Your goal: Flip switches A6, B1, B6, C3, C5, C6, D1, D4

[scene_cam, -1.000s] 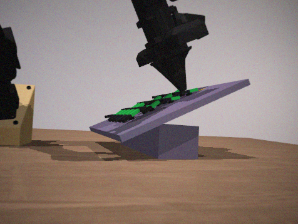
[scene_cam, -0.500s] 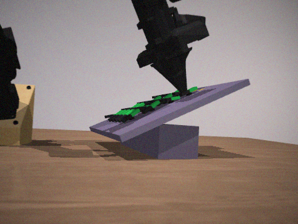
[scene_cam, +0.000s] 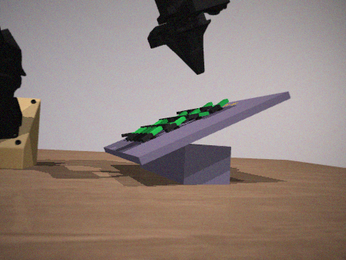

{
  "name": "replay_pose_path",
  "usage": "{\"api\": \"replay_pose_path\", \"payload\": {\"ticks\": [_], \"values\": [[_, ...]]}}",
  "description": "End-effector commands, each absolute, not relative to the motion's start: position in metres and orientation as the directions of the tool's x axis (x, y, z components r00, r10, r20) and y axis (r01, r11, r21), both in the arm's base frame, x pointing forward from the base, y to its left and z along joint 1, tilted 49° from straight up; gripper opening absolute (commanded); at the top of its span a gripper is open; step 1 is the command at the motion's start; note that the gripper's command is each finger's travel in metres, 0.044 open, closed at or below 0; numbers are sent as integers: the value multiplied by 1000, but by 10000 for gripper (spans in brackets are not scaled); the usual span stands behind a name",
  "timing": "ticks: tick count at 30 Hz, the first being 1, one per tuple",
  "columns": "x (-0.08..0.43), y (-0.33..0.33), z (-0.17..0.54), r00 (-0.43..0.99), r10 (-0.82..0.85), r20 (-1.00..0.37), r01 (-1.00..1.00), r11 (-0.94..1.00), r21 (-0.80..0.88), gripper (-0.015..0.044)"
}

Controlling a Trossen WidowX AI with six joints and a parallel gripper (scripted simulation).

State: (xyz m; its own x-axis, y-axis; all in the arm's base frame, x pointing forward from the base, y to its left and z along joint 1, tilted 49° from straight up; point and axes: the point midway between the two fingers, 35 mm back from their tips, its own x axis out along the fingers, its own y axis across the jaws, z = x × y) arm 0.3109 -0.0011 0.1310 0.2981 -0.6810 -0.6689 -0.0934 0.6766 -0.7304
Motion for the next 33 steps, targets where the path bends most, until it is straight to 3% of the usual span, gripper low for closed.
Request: {"api": "replay_pose_path", "payload": {"ticks": [1,13,33], "values": [[308,2,139,293,-688,-664,-86,673,-735,0],[259,84,34,293,-682,-670,-87,679,-729,0],[270,54,4,320,-677,-663,-84,676,-732,0]]}}
